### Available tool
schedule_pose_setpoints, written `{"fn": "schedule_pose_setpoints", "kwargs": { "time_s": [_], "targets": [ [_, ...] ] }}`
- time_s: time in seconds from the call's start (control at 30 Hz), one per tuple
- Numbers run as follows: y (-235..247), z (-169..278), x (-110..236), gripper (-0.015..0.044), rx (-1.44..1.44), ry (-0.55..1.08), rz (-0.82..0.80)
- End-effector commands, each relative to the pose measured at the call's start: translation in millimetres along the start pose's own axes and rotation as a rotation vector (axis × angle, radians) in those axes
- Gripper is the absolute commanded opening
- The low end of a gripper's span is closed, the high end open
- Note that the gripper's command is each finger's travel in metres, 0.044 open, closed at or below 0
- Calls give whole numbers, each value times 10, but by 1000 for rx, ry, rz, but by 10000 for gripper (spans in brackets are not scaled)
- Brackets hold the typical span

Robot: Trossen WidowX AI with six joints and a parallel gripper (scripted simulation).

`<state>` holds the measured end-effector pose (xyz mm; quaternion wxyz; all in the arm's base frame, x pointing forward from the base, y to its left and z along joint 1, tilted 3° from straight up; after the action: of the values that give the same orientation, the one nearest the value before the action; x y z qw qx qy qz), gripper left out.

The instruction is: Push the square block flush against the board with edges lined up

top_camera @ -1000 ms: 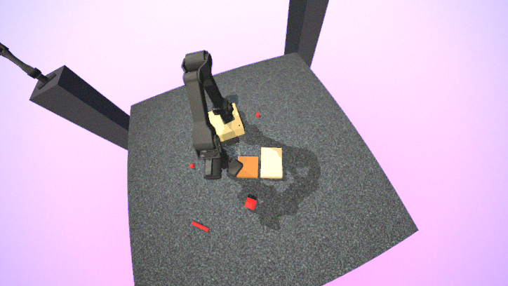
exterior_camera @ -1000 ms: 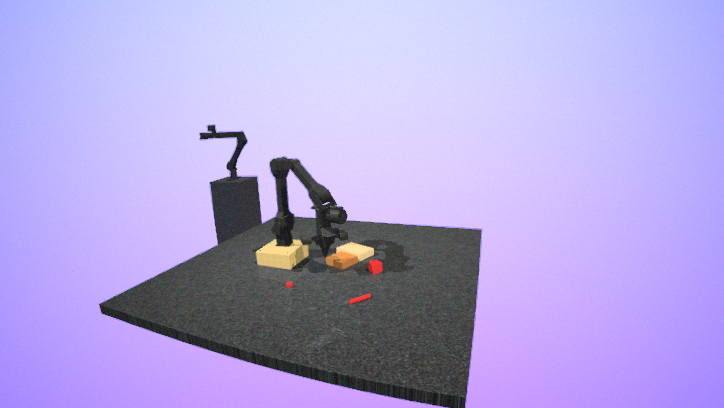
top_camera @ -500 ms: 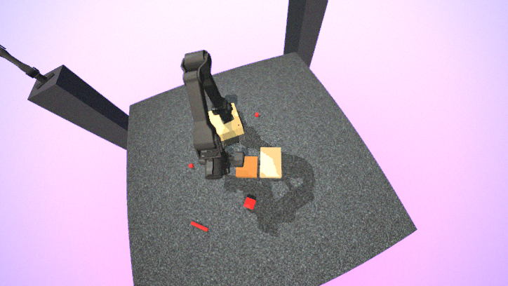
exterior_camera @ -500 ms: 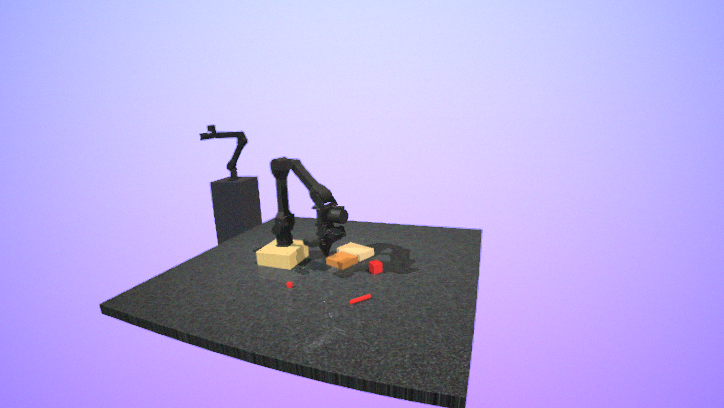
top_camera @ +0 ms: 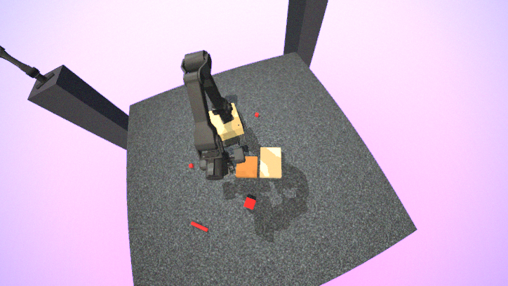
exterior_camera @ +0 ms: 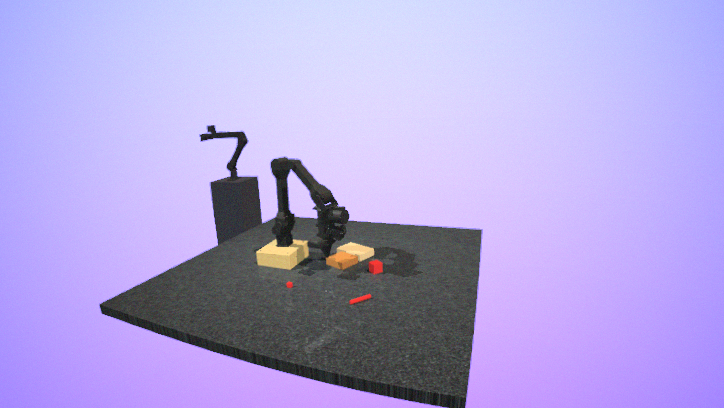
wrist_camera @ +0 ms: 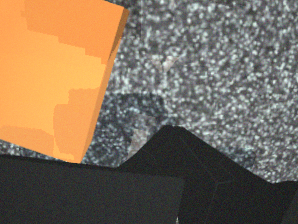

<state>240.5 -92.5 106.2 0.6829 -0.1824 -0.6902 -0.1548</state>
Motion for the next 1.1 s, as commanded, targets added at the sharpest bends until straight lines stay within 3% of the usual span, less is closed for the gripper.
{"fn": "schedule_pose_setpoints", "kwargs": {
  "time_s": [0.0, 1.07],
  "targets": [
    [11, 12, -72, 0, 126, 10, 1],
    [112, 33, -488, 0, 1220, 10, -6]
  ]
}}
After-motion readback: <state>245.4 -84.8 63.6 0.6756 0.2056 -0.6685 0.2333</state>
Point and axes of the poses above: the point midway between the two fingers, 35 mm back from their tips, its own x axis back along the fingers, its own y axis across the jaws, z = x × y, the point moved 8 cm from there along x, back along the fingers, and after that the axes turned 13 degrees about -x, right-handed, at the moved point
